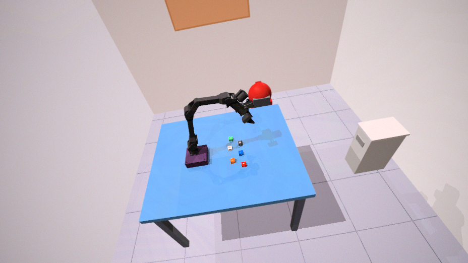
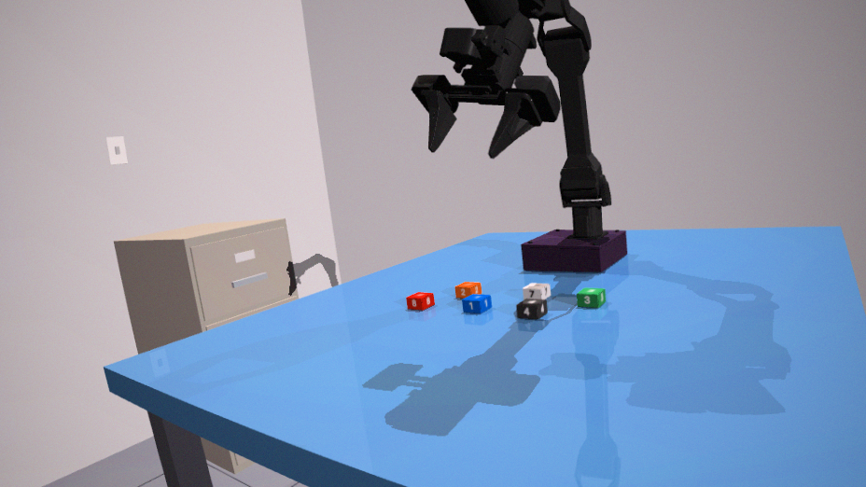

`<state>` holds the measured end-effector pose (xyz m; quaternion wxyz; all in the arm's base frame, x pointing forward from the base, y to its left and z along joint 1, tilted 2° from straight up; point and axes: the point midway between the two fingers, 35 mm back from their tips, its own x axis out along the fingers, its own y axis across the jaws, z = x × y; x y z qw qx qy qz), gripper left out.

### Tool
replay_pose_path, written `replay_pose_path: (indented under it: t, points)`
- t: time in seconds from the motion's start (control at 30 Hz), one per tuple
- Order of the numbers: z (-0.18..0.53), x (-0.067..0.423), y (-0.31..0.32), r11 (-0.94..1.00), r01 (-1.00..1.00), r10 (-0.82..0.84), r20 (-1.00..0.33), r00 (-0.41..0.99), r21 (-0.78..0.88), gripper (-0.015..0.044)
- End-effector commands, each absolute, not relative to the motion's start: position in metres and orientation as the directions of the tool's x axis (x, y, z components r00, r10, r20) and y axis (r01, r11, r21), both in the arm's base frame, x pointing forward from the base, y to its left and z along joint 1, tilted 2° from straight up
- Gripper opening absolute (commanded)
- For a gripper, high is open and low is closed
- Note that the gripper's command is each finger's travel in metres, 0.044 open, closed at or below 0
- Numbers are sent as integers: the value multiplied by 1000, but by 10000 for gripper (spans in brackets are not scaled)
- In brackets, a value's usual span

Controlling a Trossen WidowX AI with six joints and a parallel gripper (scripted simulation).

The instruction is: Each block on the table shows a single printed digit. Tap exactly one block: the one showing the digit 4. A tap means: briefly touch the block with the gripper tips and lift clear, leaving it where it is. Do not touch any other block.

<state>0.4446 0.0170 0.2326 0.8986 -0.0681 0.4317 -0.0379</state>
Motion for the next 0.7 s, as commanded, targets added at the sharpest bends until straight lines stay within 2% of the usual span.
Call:
replay_pose_path:
  t: [0.0, 0.13, 0.3, 0.67]
  points:
    - [197, 431, -46, 985, 1, -155, -872, 464, -175, 400]
    - [158, 400, -111, 991, -3, -127, -956, 264, -132, 400]
    - [122, 349, -171, 1000, 22, -4, -998, 57, -3, 400]
    - [119, 343, -176, 1000, 27, 13, -999, 39, 14, 400]
